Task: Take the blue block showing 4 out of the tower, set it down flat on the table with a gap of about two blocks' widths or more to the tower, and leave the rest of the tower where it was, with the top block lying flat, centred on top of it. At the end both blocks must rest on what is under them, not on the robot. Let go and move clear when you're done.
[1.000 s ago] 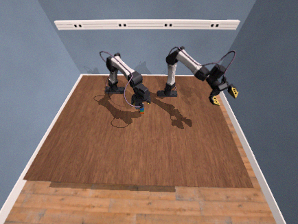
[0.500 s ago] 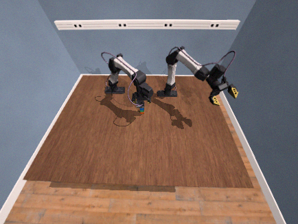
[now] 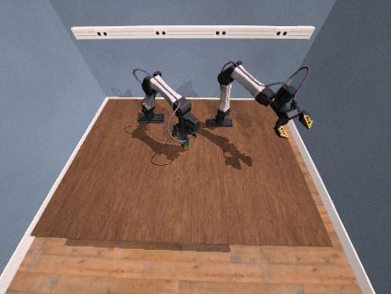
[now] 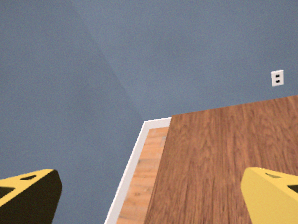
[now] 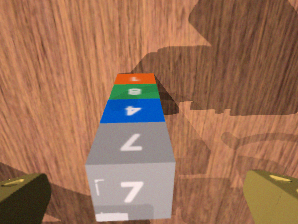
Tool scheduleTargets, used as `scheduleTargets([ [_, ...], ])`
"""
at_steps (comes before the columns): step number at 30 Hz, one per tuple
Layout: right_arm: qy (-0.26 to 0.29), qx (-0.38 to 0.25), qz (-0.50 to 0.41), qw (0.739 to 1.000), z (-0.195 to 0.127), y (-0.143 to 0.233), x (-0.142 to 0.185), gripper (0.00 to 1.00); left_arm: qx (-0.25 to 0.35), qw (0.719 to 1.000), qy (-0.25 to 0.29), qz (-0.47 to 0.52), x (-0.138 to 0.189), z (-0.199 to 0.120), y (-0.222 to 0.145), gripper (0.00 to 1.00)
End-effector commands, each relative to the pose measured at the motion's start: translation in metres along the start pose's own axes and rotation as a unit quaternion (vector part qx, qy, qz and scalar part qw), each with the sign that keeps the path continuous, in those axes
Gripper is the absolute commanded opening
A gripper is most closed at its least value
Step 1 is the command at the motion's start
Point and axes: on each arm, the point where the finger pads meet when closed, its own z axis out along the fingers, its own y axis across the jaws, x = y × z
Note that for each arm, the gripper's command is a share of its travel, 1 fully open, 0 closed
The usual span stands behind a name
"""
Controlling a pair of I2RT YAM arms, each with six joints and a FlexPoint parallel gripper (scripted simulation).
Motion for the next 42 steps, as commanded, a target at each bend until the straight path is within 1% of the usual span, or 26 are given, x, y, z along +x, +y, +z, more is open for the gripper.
scheduleTargets([
  [1, -0.028, -0.025, 0.002, 0.999, -0.002, 0.004, -0.012, 1.00, -0.003, 1.000, -0.005, 0.003, -0.004, -0.001, 0.002, 1.00],
  [4, -0.031, -0.029, -0.008, 0.999, -0.005, 0.012, -0.008, 1.00, -0.003, 1.000, -0.005, 0.003, -0.004, -0.001, 0.002, 1.00],
  [11, -0.028, -0.027, -0.004, 0.999, -0.003, 0.009, -0.009, 1.00, -0.003, 1.000, -0.005, 0.003, -0.004, -0.001, 0.002, 1.00],
  [12, -0.027, -0.026, -0.004, 0.999, -0.002, 0.009, -0.009, 0.32, -0.003, 1.000, -0.005, 0.003, -0.004, -0.001, 0.002, 1.00],
  [24, -0.023, -0.021, -0.003, 1.000, 0.003, 0.007, -0.009, 0.32, -0.003, 1.000, -0.005, 0.003, -0.004, -0.001, 0.002, 1.00],
  [25, -0.024, -0.021, -0.003, 0.999, 0.001, 0.007, -0.010, 0.32, -0.003, 1.000, -0.005, 0.003, -0.004, -0.001, 0.002, 1.00],
  [26, -0.027, -0.024, -0.003, 0.999, -0.014, 0.007, -0.009, 0.32, -0.003, 1.000, -0.005, 0.003, -0.004, -0.001, 0.002, 1.00],
  [27, -0.029, -0.027, -0.003, 0.999, -0.021, 0.006, -0.008, 0.32, -0.003, 1.000, -0.005, 0.003, -0.004, -0.001, 0.002, 1.00],
  [30, -0.031, -0.029, -0.003, 0.999, -0.033, 0.005, -0.008, 0.32, -0.003, 1.000, -0.005, 0.003, -0.004, -0.001, 0.002, 1.00],
  [36, -0.025, -0.023, -0.003, 0.999, -0.039, 0.005, -0.008, 0.32, -0.003, 1.000, -0.005, 0.003, -0.004, -0.001, 0.002, 1.00],
  [37, -0.018, -0.017, -0.002, 1.000, -0.033, 0.004, -0.006, 0.32, -0.003, 1.000, -0.005, 0.003, -0.004, -0.001, 0.002, 1.00],
  [42, -0.026, -0.024, -0.003, 0.999, -0.039, 0.006, -0.008, 0.32, -0.003, 1.000, -0.005, 0.003, -0.004, -0.001, 0.002, 1.00],
])
